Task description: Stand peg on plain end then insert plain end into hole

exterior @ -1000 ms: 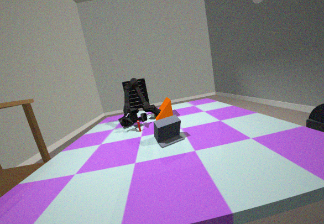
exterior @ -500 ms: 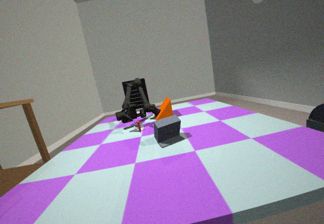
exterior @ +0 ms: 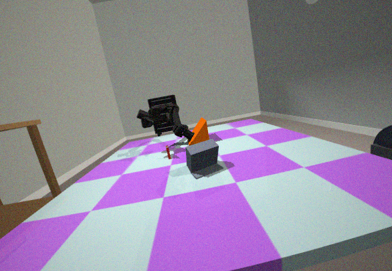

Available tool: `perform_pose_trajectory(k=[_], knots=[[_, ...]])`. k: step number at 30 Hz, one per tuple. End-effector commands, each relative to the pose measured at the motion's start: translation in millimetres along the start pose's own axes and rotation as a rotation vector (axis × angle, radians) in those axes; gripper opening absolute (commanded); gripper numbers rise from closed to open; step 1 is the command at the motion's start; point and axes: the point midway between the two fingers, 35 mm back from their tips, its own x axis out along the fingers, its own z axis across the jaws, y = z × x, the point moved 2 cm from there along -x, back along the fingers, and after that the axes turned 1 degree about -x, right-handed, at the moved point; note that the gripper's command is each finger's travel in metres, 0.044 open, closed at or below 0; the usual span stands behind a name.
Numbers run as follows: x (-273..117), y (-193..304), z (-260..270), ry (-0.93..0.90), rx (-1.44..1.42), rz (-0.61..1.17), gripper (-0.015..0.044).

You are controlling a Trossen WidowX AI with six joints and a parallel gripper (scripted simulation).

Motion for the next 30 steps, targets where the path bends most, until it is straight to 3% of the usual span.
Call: perform_pose_trajectory(k=[1, 16, 30], knots=[[-1.5, -2.1, 0.9, -0.001, 0.030, 0.011, 0.0440], [20.0, 29.6, 11.2, -0.175, 0.328, 0.375, 0.0440], [28.6, 54.7, 23.8, -0.269, 0.432, 0.815, 0.0440]])
